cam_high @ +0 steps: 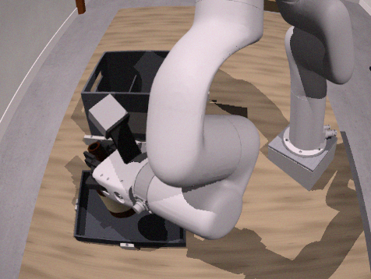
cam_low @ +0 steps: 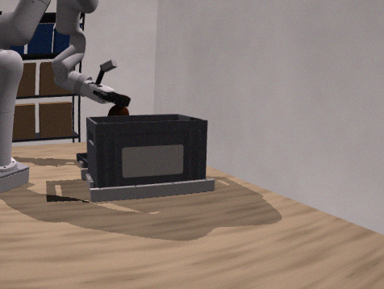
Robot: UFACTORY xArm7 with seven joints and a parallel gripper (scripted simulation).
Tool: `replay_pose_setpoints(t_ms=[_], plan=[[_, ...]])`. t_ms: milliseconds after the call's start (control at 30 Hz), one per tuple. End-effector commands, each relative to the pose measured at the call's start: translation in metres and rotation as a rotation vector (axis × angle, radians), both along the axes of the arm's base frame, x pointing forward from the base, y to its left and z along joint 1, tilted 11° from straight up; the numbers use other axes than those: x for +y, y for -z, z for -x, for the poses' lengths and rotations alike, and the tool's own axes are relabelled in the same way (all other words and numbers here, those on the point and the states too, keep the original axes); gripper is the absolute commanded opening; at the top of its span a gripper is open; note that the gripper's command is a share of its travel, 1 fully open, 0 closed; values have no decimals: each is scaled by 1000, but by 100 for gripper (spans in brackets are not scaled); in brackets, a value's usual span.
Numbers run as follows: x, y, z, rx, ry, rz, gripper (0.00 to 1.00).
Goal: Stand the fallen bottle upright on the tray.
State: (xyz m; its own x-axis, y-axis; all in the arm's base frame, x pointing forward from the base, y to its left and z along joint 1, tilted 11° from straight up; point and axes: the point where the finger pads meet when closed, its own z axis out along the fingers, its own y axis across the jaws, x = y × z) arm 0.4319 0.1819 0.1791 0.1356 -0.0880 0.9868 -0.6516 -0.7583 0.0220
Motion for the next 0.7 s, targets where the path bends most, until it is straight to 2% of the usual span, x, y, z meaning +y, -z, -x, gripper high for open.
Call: replay_pose_setpoints(t_ms=[0,667], plan=[[1,0,-1,-3,-1,-3,0],[-1,15,-3,-3,-1,-3,0]])
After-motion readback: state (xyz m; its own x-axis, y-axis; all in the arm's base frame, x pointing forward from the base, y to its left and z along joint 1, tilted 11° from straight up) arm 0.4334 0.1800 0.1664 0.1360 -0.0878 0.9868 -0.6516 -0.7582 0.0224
